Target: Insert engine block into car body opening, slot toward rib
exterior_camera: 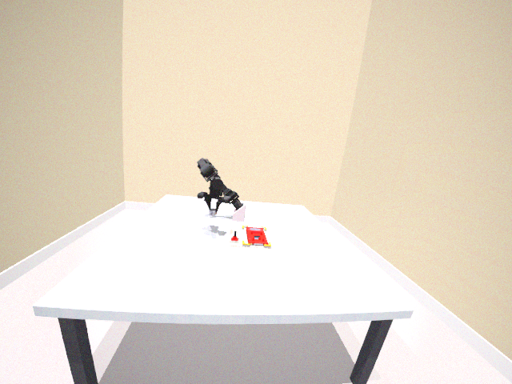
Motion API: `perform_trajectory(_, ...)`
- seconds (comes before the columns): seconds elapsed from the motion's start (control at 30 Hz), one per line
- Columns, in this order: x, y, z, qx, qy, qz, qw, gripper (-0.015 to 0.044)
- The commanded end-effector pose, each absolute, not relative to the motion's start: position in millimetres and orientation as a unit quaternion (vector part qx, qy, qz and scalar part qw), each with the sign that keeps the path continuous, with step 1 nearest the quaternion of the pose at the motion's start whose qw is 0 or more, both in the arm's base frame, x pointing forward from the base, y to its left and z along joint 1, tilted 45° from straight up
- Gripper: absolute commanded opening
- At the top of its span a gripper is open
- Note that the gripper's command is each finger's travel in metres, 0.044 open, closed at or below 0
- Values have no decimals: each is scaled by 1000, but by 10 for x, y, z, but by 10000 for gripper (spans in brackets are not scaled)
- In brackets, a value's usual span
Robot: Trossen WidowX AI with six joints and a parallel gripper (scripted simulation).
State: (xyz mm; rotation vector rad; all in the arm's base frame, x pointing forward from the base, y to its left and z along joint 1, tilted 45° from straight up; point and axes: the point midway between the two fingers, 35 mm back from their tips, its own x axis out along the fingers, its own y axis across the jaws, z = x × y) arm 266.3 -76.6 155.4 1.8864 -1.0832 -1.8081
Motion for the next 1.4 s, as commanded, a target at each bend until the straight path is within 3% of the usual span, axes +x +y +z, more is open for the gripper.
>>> perform_trajectory(0.0, 2660, -683, 1636, 660, -378, -631, 154, 0)
perform_trajectory(0.17, 2685, -651, 1623, 664, -392, -622, 138, 0)
perform_trajectory(1.37, 3237, -148, 818, 640, -653, -332, -231, 0)
